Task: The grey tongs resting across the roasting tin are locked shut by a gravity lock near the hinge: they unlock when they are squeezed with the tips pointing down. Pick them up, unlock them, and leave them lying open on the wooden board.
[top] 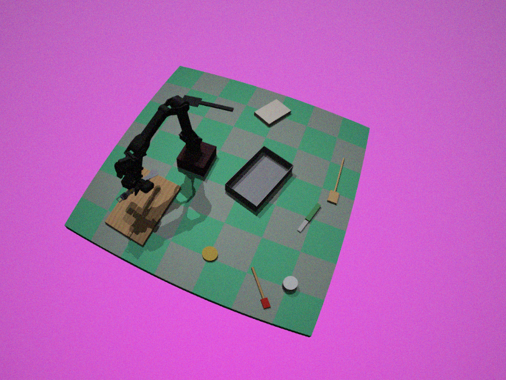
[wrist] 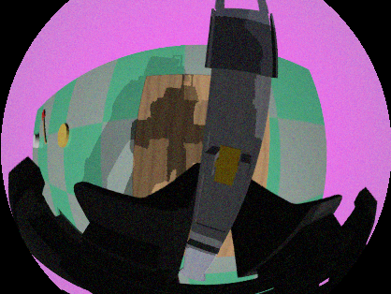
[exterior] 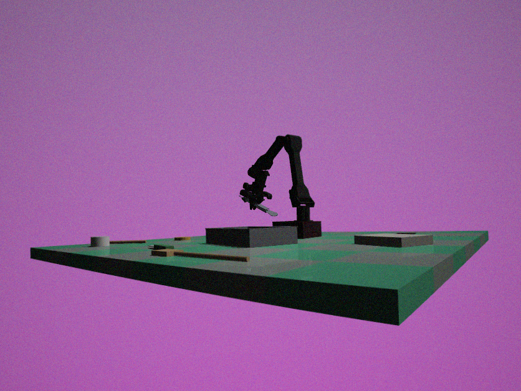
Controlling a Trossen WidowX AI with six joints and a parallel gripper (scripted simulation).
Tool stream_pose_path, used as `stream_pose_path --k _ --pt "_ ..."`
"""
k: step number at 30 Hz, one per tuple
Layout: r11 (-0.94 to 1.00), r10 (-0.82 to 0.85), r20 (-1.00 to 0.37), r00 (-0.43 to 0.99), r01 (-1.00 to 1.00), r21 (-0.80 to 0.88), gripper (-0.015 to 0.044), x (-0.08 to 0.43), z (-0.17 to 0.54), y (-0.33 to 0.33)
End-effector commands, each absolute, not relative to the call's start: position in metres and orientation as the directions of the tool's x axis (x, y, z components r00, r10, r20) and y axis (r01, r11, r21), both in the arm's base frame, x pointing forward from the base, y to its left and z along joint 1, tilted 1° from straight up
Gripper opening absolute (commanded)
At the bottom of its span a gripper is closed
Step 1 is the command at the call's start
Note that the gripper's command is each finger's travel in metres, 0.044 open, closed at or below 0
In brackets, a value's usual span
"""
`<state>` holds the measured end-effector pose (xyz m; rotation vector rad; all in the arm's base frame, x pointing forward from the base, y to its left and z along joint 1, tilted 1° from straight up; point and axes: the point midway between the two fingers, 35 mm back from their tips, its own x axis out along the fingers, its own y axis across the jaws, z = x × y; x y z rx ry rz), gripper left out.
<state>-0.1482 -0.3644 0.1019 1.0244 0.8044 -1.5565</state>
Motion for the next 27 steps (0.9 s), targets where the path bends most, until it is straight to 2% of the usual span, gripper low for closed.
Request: stream_pose_path --k 1,27 --pt "-0.217 -0.478 -0.874 -0.089 0.976 0.019 -0.0150 -0.148 0.111 -0.364" --pt "-0.196 -0.844 -0.512 -0.161 0.981 0.014 -0.0150 -0.142 0.161 -0.342"
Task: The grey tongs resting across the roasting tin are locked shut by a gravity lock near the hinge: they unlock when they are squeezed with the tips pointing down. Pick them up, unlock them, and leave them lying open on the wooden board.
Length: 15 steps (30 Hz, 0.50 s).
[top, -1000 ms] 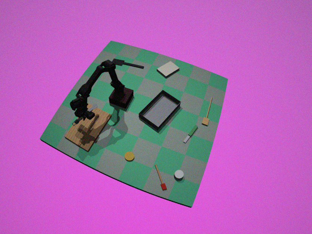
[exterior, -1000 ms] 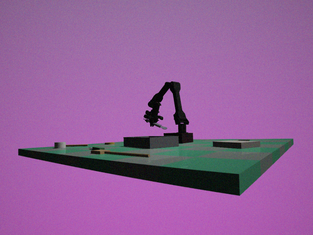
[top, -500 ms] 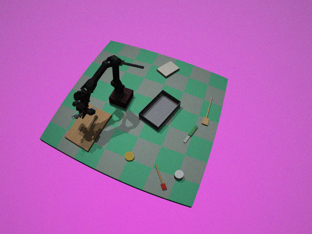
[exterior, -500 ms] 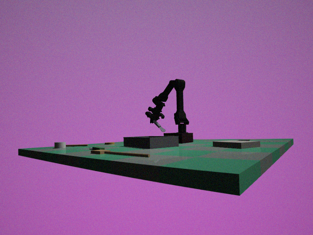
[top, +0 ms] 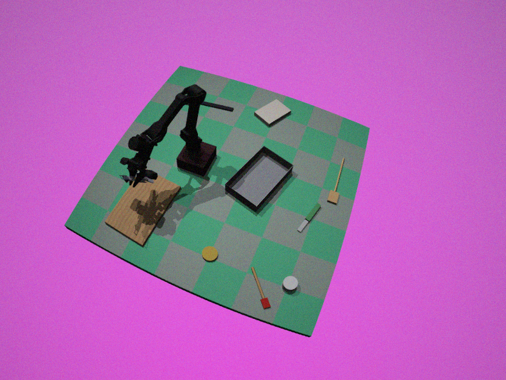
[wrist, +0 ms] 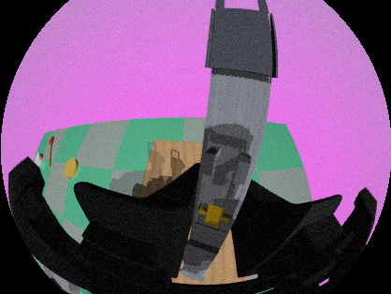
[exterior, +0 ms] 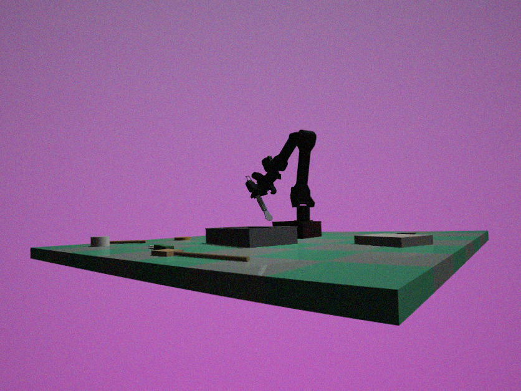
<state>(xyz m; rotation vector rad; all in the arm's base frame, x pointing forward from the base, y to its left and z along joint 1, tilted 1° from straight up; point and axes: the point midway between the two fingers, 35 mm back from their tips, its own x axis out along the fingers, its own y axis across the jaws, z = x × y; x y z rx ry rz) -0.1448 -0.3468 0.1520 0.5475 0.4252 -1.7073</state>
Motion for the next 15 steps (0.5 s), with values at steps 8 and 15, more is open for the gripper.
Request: stream_pose_path --k 8,15 --pt "-0.180 -0.913 -0.371 -0.170 0.984 -0.008 -0.0150 -0.136 0.176 -0.328" --pt "-0.178 -0.923 -0.344 -0.171 0.984 -0.013 -0.0150 -0.134 0.179 -0.325"
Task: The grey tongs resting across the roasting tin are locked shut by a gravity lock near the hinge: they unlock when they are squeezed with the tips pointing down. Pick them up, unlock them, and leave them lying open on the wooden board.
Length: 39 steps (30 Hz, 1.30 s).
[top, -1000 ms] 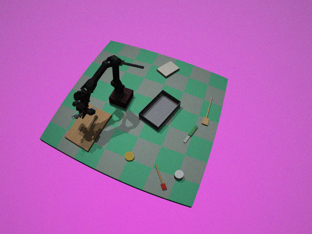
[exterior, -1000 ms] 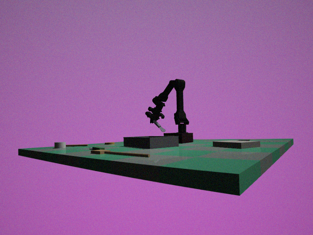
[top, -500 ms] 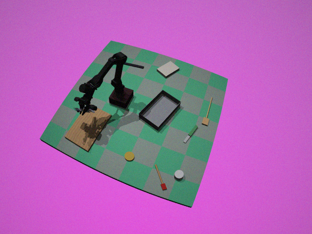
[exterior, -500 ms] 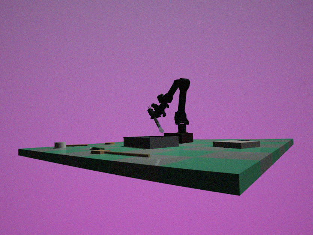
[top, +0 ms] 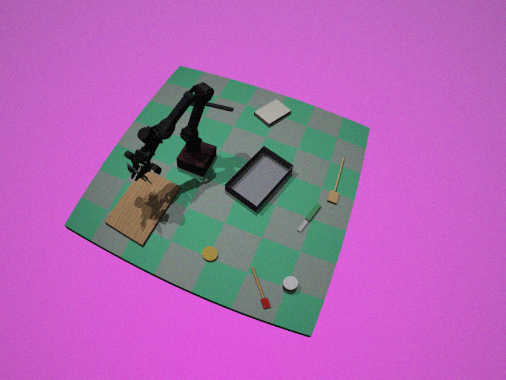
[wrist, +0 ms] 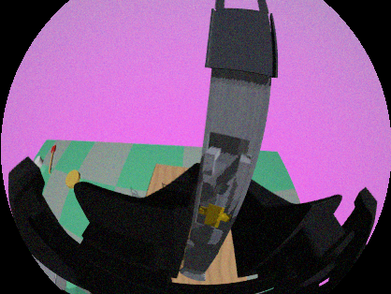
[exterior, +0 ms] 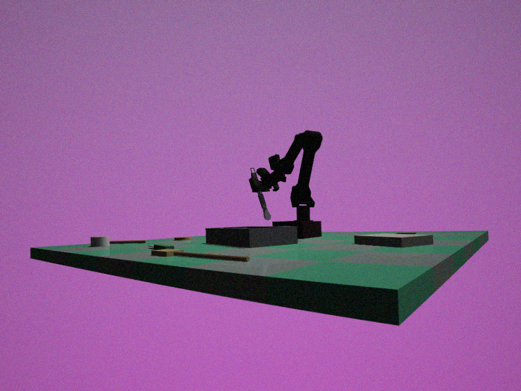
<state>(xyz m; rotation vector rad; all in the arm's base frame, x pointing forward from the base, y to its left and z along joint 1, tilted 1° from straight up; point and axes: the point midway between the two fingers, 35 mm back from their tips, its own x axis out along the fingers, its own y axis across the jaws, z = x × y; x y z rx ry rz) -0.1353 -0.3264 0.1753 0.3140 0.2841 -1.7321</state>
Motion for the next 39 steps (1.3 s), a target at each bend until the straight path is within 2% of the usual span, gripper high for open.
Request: stream_pose_path --k 1,32,39 --pt "-0.178 -0.923 -0.344 -0.171 0.984 -0.013 -0.0150 -0.1341 0.1785 -0.3252" --pt "-0.178 -0.923 -0.344 -0.171 0.984 -0.013 -0.0150 -0.1341 0.1785 -0.3252" --pt "-0.185 -0.895 -0.413 -0.168 0.983 0.001 -0.0150 -0.1379 0.1715 -0.3326"
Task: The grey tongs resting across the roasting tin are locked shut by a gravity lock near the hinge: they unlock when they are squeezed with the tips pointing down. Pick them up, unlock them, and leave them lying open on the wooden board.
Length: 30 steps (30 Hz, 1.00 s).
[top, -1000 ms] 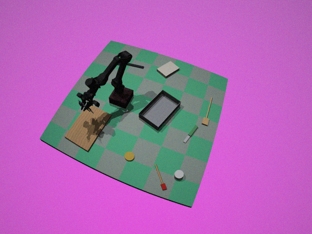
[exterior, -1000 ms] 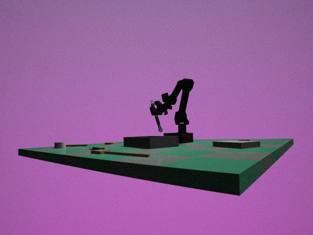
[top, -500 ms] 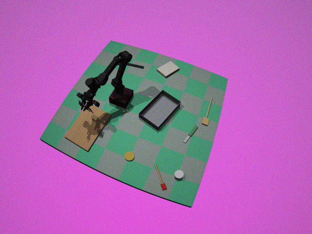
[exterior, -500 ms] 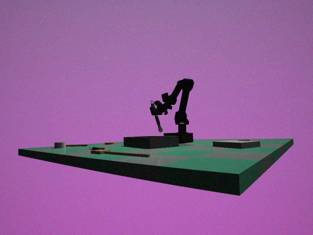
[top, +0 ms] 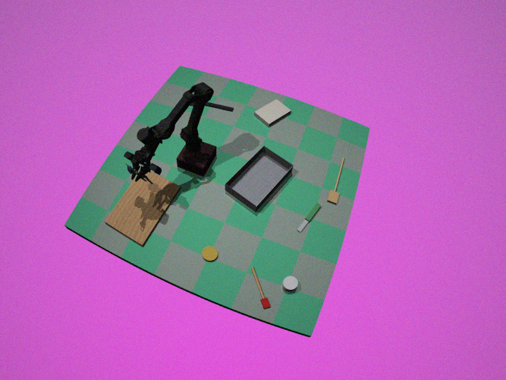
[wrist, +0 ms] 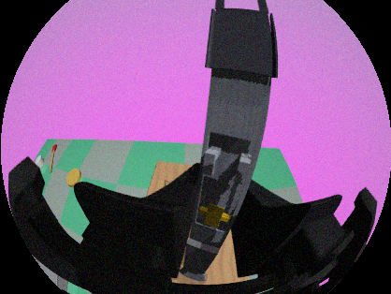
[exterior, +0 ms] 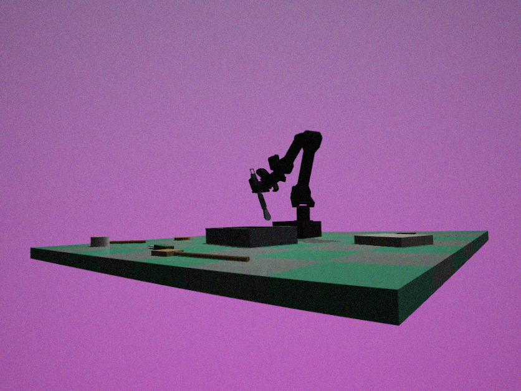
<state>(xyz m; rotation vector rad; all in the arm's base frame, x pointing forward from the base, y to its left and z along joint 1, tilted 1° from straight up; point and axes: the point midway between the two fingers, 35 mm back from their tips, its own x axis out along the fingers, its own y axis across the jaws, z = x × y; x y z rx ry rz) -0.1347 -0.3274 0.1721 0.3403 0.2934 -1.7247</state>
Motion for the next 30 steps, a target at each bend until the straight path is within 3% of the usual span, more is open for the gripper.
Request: stream_pose_path --k 1,30 --pt "-0.187 -0.888 -0.428 -0.167 0.982 0.003 -0.0150 -0.139 0.170 -0.334" --pt "-0.226 -0.580 -0.808 -0.106 0.974 0.034 -0.0150 -0.149 0.121 -0.363"
